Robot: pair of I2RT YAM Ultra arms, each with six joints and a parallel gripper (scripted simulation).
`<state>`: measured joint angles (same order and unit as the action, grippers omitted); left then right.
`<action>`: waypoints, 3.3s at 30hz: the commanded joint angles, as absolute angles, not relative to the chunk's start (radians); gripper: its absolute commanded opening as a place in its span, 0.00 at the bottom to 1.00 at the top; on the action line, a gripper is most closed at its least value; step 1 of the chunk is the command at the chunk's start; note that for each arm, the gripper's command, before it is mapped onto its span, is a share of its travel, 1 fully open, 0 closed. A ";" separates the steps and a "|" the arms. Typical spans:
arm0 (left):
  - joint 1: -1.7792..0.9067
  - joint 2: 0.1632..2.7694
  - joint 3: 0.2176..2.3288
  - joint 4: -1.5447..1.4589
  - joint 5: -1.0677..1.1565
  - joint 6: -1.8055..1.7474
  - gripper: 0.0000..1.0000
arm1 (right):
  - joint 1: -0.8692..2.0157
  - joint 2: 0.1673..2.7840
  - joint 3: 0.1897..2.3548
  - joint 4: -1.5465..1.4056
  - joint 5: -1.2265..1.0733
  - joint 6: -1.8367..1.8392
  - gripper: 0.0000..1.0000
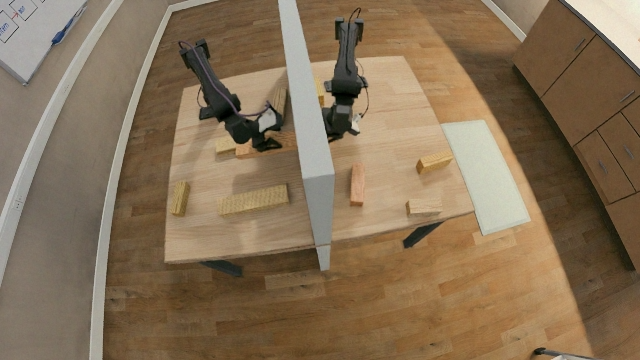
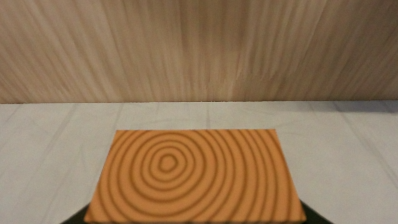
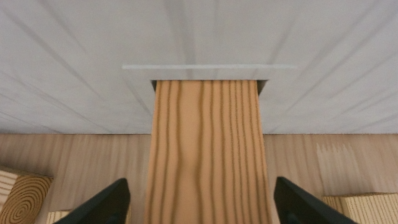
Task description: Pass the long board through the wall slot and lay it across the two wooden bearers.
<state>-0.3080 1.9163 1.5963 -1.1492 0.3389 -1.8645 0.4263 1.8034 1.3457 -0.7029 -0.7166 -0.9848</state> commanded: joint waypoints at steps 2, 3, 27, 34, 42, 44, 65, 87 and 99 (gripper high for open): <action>-0.307 1.875 1.656 -1.133 0.388 -1.869 0.00 | 0.419 1.814 1.359 -0.674 -0.731 -0.970 0.78; -0.307 1.875 1.656 -1.133 0.388 -1.869 0.00 | 0.413 1.823 1.358 -0.669 -0.731 -0.969 0.78; -0.307 1.875 1.656 -1.133 0.388 -1.869 0.00 | 0.472 1.841 1.308 -0.571 -0.696 -0.912 0.78; -0.307 1.875 1.656 -1.133 0.388 -1.869 0.00 | 0.482 1.838 1.312 -0.560 -0.708 -0.906 0.78; -0.307 1.875 1.656 -1.133 0.388 -1.869 0.00 | 0.467 1.840 1.344 -0.566 -0.705 -0.907 0.78; -0.307 1.875 1.656 -1.133 0.388 -1.869 0.00 | 0.475 1.831 1.342 -0.562 -0.705 -0.896 0.78; -0.308 1.902 1.648 -1.144 0.388 -1.871 0.78 | 0.478 1.839 1.341 -0.543 -0.705 -0.899 0.00; -0.307 1.902 1.682 -1.184 0.376 -1.869 0.78 | 0.478 1.839 1.341 -0.543 -0.704 -0.900 0.00; -0.271 1.883 1.773 -1.312 0.390 -1.827 0.78 | 0.478 1.839 1.341 -0.543 -0.704 -0.900 0.00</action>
